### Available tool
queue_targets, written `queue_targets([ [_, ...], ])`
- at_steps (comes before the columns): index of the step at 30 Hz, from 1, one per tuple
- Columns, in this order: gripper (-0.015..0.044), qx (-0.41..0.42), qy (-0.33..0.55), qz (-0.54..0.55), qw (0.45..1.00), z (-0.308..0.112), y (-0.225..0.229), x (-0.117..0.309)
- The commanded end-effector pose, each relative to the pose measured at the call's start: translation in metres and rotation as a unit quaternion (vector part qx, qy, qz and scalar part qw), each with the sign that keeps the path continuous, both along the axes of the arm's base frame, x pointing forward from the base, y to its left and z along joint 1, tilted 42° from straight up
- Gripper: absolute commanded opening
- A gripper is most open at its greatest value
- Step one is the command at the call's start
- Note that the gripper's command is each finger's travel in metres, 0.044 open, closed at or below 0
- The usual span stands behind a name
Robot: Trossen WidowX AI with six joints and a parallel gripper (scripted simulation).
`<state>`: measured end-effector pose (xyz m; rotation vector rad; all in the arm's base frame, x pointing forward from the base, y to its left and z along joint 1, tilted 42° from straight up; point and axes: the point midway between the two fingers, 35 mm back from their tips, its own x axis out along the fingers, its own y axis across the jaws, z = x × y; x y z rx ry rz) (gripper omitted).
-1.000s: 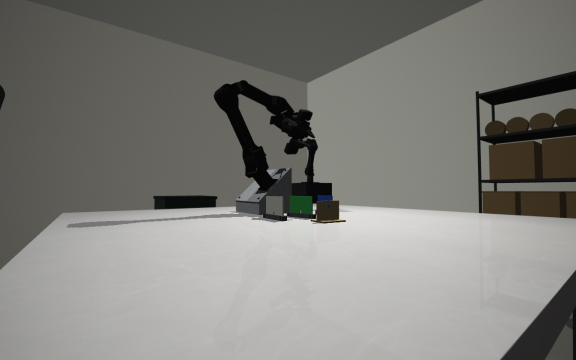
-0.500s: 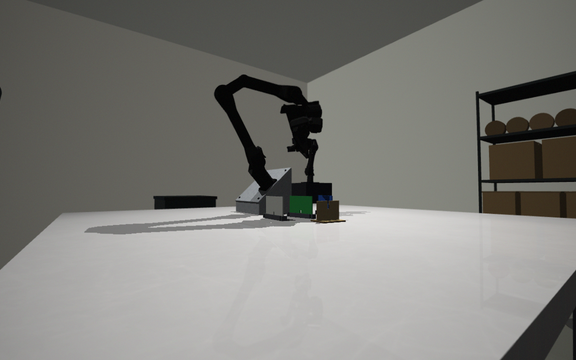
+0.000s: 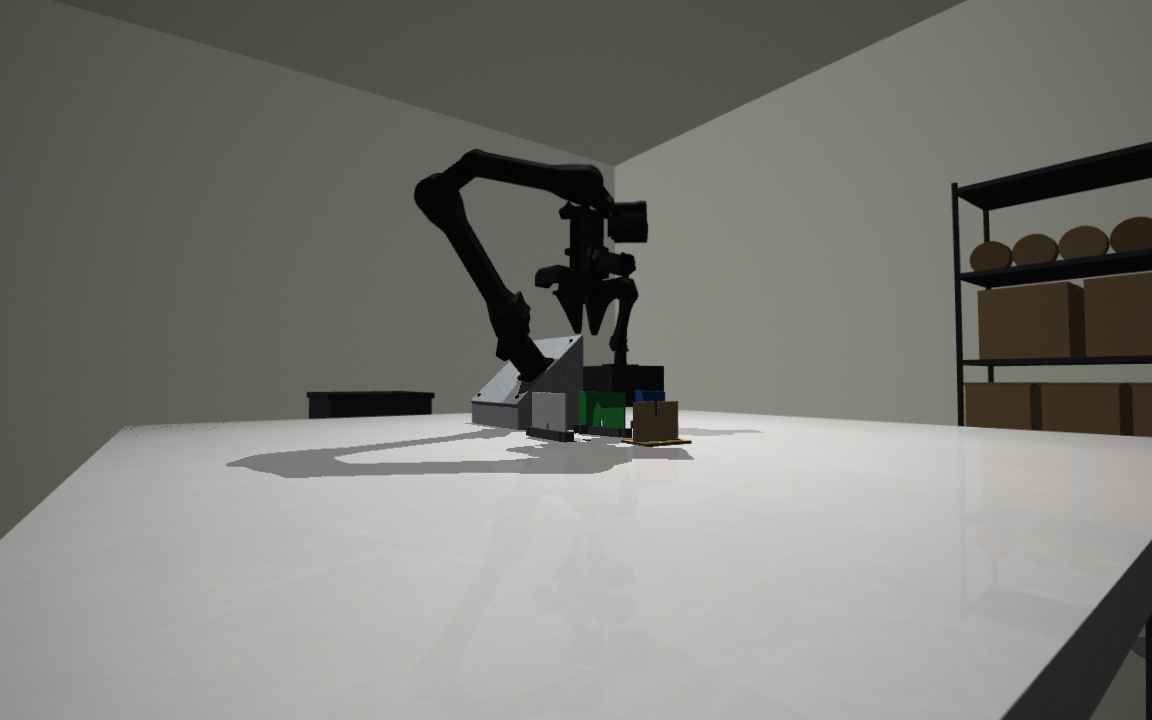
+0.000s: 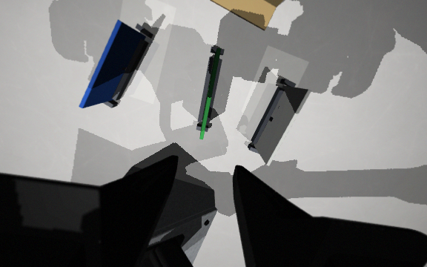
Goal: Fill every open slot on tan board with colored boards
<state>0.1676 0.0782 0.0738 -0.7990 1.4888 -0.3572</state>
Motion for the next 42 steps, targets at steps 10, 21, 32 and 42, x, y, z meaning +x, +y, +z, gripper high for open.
queue_targets([
  [10,0.0181,0.006,-0.006,-0.013,1.0,-0.054,-0.038,0.008],
  [21,0.0181,0.006,-0.007,-0.013,1.0,-0.063,-0.05,0.012],
  [32,0.0181,0.006,-0.007,-0.013,1.0,-0.076,-0.061,0.013],
  [42,0.0181,0.005,-0.007,-0.013,1.0,-0.088,-0.072,0.014],
])
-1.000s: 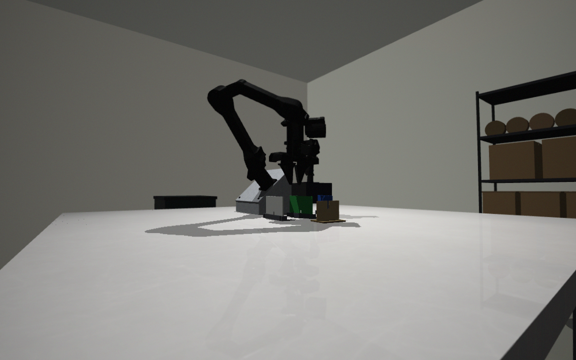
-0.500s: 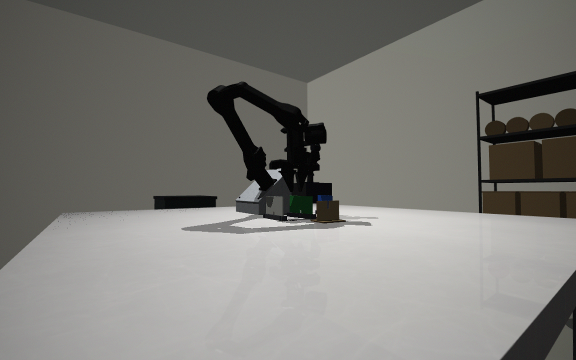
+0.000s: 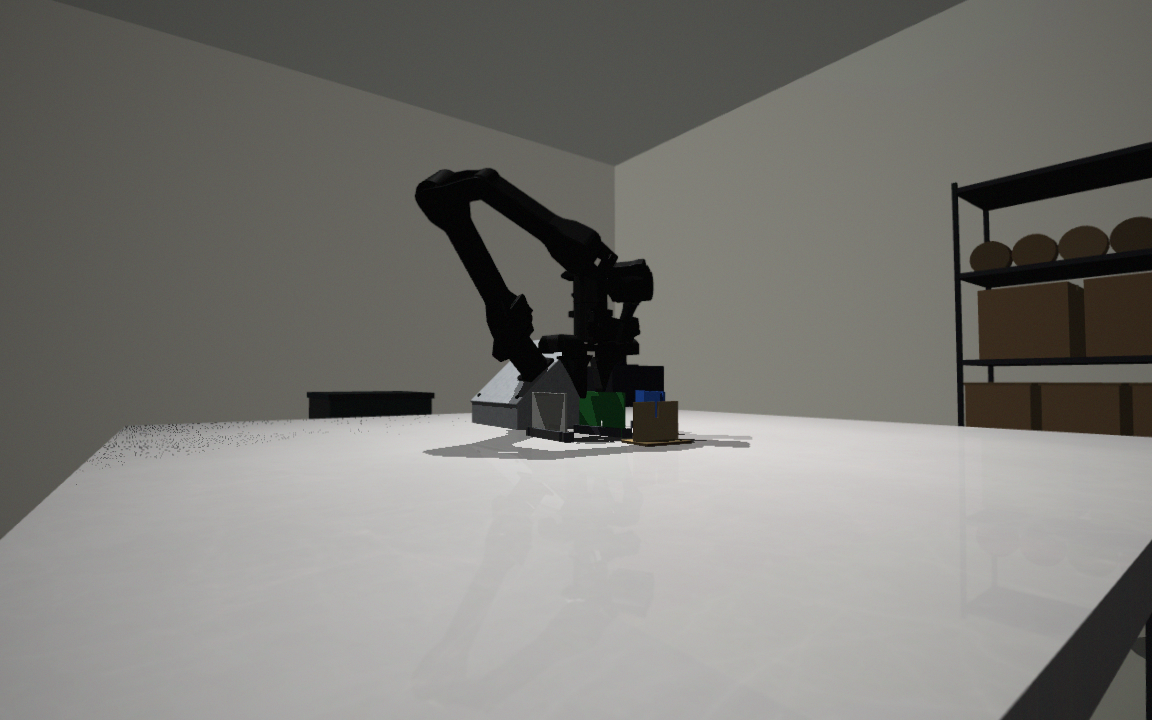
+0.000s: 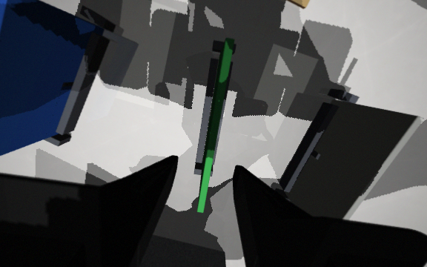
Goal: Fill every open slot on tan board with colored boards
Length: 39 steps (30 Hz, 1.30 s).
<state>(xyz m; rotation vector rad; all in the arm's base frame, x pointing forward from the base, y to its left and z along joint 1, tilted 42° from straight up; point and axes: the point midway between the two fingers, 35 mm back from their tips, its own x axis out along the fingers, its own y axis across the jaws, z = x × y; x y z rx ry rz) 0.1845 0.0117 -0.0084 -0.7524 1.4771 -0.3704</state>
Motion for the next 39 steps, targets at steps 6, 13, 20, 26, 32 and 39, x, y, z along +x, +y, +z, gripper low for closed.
queue_targets([
  [6,0.0181,-0.006,0.007,0.002,1.0,-0.013,-0.012,-0.002],
  [13,0.0181,-0.007,0.007,0.002,1.0,-0.021,-0.02,-0.001],
  [20,0.0181,-0.007,0.007,0.002,1.0,-0.027,-0.025,0.0],
  [26,0.0023,-0.007,0.007,0.002,1.0,-0.027,-0.025,0.0],
  [32,0.0,-0.007,0.007,0.002,1.0,-0.027,-0.025,0.0],
  [39,0.0,-0.007,0.007,0.002,1.0,-0.023,-0.022,-0.001],
])
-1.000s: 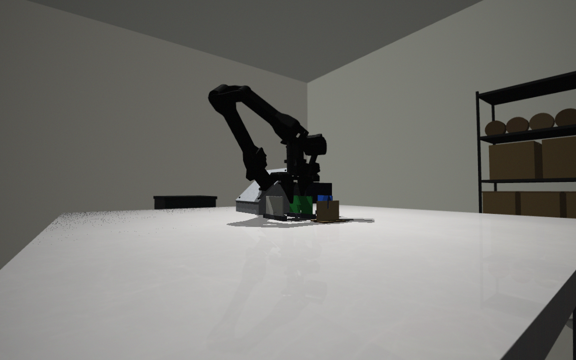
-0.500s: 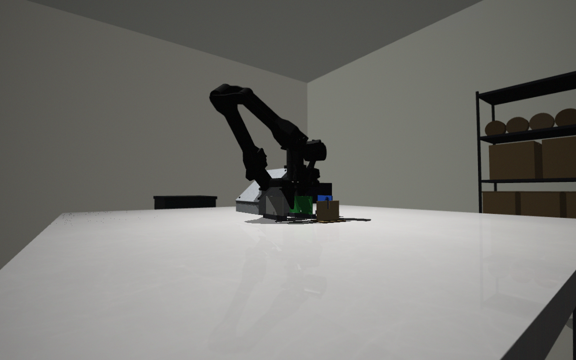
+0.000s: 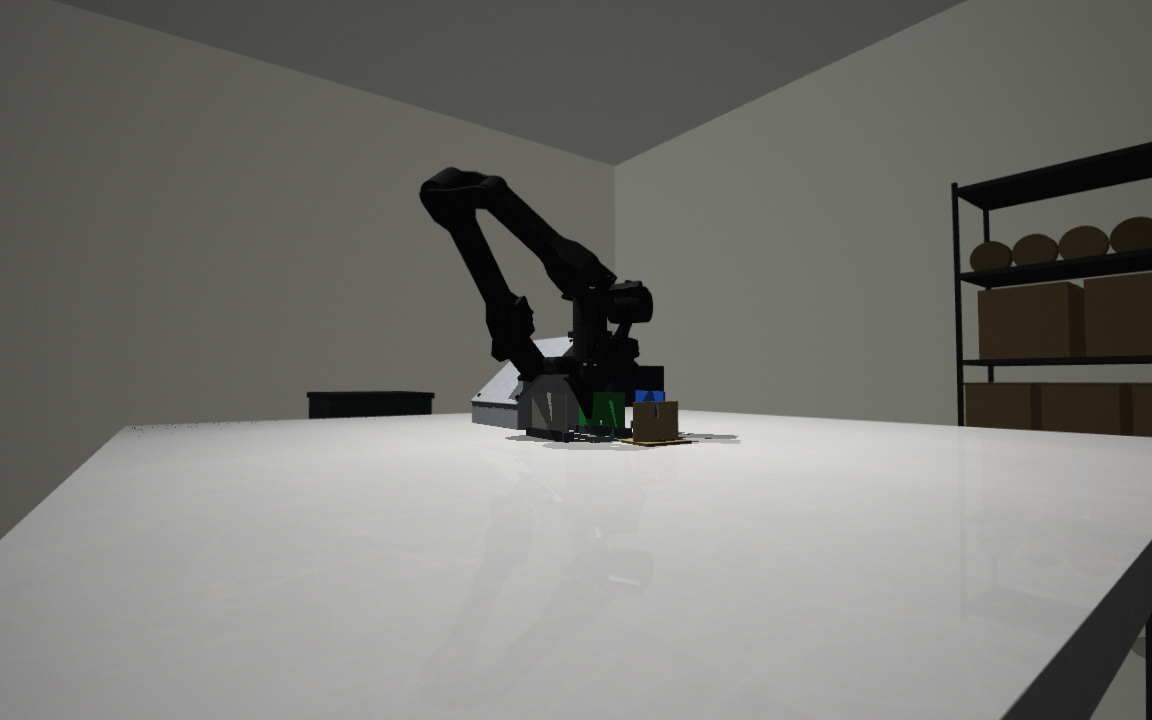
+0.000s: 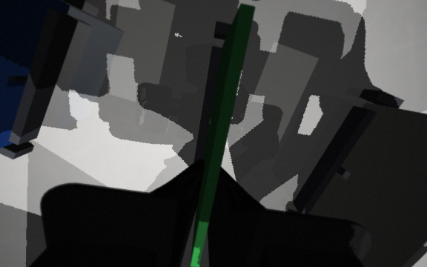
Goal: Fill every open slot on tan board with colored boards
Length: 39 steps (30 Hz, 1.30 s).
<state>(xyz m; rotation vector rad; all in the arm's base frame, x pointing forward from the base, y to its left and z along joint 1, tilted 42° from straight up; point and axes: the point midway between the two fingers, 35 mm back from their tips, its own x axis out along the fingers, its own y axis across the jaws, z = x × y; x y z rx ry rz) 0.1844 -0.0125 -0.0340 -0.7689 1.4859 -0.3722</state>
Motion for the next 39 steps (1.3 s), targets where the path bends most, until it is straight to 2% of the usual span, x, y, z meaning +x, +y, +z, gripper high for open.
queue_targets([
  [1,0.0,-0.001,0.001,-0.001,1.0,0.004,0.003,-0.001],
  [39,0.0,0.001,0.001,-0.001,1.0,0.062,0.056,-0.008],
])
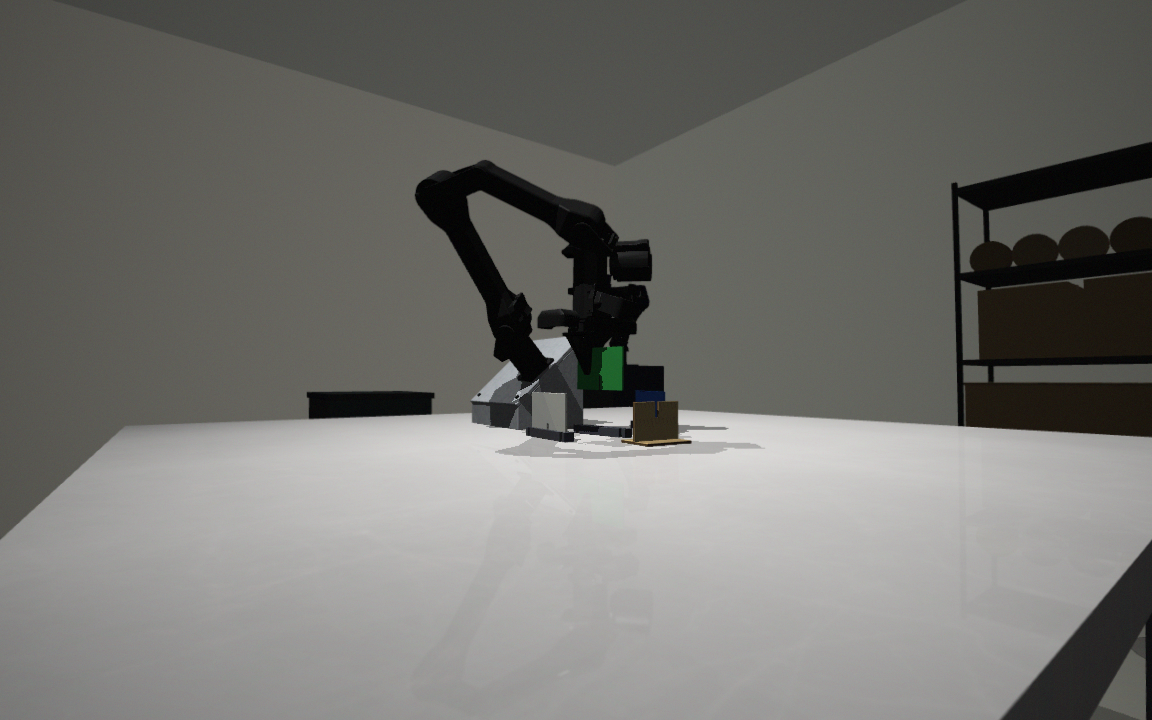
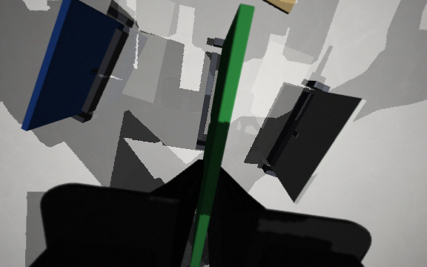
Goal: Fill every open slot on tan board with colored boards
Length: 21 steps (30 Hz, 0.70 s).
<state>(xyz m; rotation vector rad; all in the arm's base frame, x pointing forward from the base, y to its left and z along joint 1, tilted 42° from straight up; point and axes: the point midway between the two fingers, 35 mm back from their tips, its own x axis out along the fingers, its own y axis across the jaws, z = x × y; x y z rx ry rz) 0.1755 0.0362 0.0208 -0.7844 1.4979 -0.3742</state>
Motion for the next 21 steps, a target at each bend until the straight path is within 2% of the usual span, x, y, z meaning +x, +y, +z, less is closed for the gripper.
queue_targets([
  [1,0.0,0.007,-0.006,-0.002,1.0,0.009,0.008,0.001],
  [8,0.0,0.007,-0.007,-0.003,1.0,0.015,0.014,0.002],
  [21,0.0,0.012,-0.026,-0.024,0.999,0.018,0.025,0.034],
])
